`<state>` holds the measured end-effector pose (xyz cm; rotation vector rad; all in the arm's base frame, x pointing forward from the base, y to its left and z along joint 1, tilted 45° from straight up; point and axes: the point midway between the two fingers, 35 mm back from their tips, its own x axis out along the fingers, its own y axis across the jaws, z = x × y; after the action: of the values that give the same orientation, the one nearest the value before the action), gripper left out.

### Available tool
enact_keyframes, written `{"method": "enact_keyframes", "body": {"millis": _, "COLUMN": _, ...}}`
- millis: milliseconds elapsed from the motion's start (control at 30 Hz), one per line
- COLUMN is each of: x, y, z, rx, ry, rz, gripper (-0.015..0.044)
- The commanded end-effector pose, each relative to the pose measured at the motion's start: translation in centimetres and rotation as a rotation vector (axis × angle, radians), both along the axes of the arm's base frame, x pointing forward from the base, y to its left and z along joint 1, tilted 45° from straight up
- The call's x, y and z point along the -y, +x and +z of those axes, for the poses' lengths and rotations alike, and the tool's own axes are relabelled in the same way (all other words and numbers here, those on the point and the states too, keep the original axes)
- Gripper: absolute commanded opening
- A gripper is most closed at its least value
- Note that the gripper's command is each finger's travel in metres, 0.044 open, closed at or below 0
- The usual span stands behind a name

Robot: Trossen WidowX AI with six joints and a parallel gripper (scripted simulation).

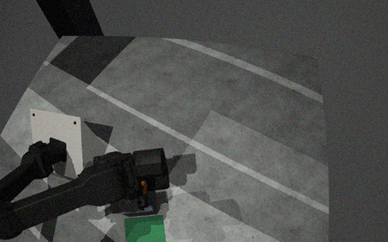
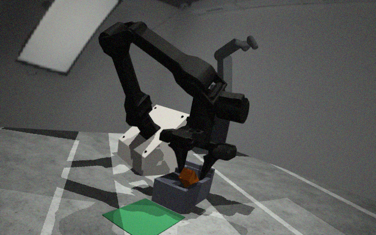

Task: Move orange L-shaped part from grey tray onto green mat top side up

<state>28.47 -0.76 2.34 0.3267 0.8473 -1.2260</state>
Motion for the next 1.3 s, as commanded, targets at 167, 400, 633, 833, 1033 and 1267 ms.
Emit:
{"method": "enact_keyframes", "body": {"millis": 167, "x": 0.9, "y": -0.1, "z": -0.9, "rx": -0.006, "ry": -0.008, "rz": 0.004, "gripper": 0.0280}}
{"method": "enact_keyframes", "body": {"millis": 400, "x": 0.7, "y": 0.0, "z": -0.6, "rx": -0.001, "ry": -0.002, "rz": -0.001, "gripper": 0.0135}}
{"method": "enact_keyframes", "body": {"millis": 633, "x": 0.7, "y": 0.0, "z": -0.6, "rx": -0.001, "ry": -0.002, "rz": -0.001, "gripper": 0.0089}}
{"method": "enact_keyframes", "body": {"millis": 833, "x": 0.7, "y": 0.0, "z": -0.6, "rx": -0.001, "ry": -0.002, "rz": -0.001, "gripper": 0.0000}}
{"method": "enact_keyframes", "body": {"millis": 1033, "x": 0.5, "y": 0.0, "z": -0.4, "rx": -0.002, "ry": -0.002, "rz": 0.000, "gripper": 0.0000}}
{"method": "enact_keyframes", "body": {"millis": 1267, "x": -0.3, "y": -0.2, "z": 0.3, "rx": -0.004, "ry": -0.004, "rz": 0.002, "gripper": 0.0000}}
